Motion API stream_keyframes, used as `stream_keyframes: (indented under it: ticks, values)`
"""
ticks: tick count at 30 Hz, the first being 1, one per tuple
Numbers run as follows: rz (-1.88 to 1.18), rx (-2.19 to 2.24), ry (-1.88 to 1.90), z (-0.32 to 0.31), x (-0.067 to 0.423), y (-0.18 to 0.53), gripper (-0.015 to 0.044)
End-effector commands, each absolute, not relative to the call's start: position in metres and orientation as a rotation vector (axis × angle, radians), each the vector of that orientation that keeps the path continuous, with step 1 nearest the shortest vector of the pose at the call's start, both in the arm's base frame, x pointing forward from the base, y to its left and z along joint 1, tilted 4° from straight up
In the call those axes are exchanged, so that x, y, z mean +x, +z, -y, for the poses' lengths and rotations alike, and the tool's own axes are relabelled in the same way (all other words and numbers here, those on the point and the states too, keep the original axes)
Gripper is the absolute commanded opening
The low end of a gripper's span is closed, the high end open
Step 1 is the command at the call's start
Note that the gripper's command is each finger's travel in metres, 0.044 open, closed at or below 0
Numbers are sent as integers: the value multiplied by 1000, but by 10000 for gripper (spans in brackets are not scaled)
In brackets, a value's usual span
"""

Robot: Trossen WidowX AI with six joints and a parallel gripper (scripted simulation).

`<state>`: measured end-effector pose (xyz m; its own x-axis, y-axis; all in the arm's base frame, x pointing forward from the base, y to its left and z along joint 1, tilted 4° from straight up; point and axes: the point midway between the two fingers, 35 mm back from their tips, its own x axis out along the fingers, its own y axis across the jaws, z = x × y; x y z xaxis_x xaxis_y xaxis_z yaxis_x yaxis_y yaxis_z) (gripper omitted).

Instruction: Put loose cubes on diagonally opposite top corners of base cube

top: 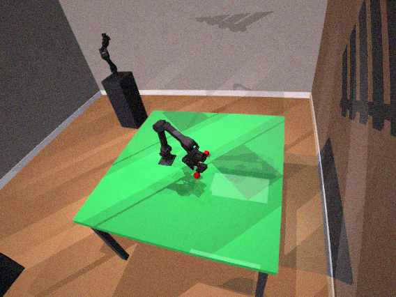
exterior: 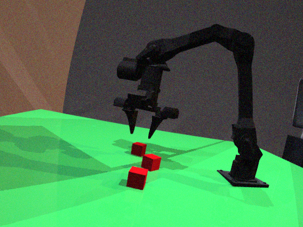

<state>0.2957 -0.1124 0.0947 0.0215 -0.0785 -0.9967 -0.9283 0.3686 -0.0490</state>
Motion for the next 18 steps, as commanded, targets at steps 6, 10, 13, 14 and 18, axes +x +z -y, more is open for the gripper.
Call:
stream_keyframes:
  ticks: [6, 10, 13, 14, 18]
  values:
    - [-1399, -991, 875, 113, 294, 81, 265]
    - [-1399, -991, 875, 114, 294, 75, 265]
    - [-1399, -991, 875, 114, 294, 70, 265]
    - [-1399, -991, 875, 114, 294, 68, 265]
    - [-1400, -991, 875, 115, 294, 62, 265]
